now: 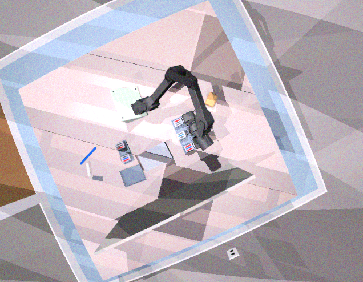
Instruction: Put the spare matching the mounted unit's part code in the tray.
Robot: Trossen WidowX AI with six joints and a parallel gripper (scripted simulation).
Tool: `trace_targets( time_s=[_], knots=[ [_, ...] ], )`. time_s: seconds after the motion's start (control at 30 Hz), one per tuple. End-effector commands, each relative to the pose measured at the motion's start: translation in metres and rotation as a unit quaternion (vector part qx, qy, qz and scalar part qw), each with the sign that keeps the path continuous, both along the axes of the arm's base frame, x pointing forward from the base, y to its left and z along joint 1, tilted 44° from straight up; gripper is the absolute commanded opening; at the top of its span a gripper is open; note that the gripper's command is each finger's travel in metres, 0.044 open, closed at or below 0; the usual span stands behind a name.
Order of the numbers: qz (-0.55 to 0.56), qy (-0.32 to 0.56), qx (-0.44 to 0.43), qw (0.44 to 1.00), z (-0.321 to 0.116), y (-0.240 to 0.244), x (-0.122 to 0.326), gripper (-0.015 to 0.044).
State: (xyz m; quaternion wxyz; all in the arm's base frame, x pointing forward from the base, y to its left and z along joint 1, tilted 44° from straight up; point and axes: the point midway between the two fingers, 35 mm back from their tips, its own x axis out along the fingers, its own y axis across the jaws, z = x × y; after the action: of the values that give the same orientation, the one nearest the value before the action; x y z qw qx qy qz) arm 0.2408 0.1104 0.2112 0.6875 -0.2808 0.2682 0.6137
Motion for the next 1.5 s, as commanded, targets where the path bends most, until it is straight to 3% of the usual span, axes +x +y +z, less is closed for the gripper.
trace_targets(
  time_s=[0.0, 1.3, 1.47],
  knots=[
    [-0.001, 0.004, -0.002, 1.0, -0.007, 0.004, 0.0, 0.03],
    [-0.001, 0.003, 0.003, 1.0, -0.034, 0.035, 0.002, 0.03],
    [0.0, 0.001, 0.005, 1.0, -0.033, 0.035, 0.002, 0.0169]
  ],
)
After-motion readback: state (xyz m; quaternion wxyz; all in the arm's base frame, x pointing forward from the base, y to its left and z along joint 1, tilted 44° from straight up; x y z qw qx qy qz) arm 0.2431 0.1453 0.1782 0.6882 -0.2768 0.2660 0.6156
